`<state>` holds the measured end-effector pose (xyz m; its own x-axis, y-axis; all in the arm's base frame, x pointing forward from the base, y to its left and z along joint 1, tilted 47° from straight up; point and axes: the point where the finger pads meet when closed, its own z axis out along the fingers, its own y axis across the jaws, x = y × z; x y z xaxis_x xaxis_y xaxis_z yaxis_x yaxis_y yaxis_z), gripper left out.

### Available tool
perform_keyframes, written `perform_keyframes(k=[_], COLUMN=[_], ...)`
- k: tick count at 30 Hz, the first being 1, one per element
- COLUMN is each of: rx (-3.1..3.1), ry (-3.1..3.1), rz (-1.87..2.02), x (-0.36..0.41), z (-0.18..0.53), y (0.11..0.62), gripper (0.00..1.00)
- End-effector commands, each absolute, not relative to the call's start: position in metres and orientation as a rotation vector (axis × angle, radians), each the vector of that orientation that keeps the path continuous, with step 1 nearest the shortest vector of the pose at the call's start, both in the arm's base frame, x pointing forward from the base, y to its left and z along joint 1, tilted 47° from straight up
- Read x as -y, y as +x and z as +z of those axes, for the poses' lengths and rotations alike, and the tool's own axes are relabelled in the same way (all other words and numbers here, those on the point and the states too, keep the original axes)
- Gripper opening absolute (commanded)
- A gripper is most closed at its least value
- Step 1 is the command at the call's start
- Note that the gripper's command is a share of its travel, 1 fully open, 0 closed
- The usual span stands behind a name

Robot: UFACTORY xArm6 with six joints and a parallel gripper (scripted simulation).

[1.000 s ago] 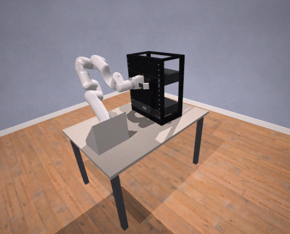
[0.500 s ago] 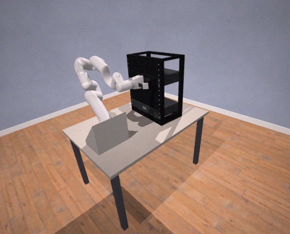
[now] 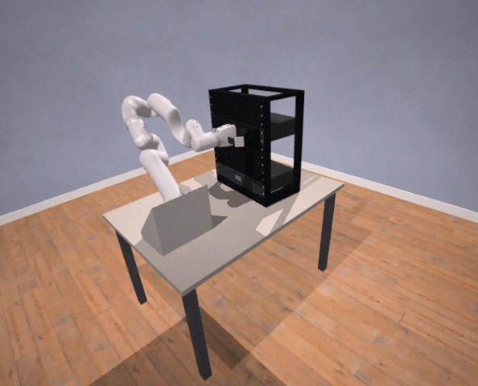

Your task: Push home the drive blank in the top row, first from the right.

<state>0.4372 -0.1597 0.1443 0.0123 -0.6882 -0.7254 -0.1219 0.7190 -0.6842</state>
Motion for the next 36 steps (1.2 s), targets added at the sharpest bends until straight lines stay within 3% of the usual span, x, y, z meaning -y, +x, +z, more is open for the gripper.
perform_keyframes(k=[1, 36], rx=[-1.518, -1.518], ry=[-0.691, -0.691], rz=[-0.504, -0.504], x=[0.1575, 0.1537], z=[0.1471, 0.1478], y=[0.4395, 0.4493], gripper=[0.00, 0.00])
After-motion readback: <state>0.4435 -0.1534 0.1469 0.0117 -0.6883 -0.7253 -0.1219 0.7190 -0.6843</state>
